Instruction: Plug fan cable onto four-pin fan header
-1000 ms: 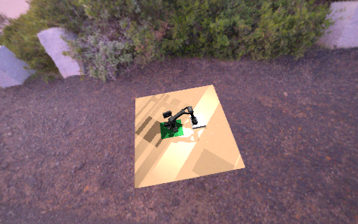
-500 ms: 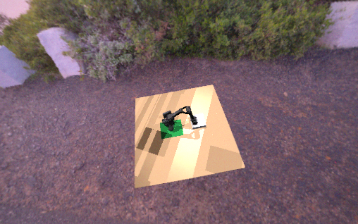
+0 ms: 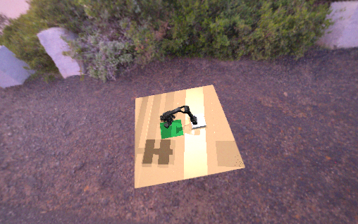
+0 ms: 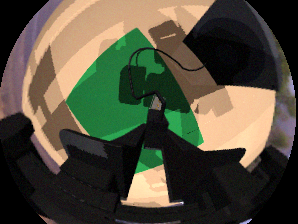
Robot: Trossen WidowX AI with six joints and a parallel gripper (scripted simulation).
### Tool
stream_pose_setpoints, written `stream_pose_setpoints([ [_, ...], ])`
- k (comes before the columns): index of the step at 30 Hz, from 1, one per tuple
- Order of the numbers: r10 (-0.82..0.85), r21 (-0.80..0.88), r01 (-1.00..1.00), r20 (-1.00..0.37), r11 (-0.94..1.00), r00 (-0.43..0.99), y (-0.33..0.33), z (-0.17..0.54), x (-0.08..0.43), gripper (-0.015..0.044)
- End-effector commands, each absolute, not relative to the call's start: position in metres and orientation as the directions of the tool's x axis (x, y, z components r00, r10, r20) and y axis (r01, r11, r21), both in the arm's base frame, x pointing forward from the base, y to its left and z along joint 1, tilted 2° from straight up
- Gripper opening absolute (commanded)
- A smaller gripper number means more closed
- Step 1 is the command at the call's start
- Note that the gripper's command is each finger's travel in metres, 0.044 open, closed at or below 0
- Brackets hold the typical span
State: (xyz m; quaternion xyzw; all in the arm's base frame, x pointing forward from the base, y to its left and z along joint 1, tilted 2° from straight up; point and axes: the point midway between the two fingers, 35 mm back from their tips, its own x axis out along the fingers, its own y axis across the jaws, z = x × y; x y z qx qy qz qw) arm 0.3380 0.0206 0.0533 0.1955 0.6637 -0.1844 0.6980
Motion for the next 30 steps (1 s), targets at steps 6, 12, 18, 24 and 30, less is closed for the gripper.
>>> stream_pose_setpoints([
  [6, 0.004, 0.039, 0.658, -0.998, 0.752, 0.055, 0.0065, 0.0531, 0.3478, 0.0],
  [12, 0.004, 0.039, 0.66, -0.998, 0.75, 0.055, 0.0077, 0.0539, 0.3471, 0.0],
  [18, 0.004, 0.04, 0.661, -0.998, 0.749, 0.055, 0.009, 0.0547, 0.3463, 0.0],
  [24, 0.004, 0.04, 0.661, -0.998, 0.75, 0.055, 0.0102, 0.0546, 0.345, 0.0],
  [30, 0.004, 0.039, 0.661, -0.998, 0.75, 0.055, 0.0105, 0.0545, 0.3441, 0.0],
])
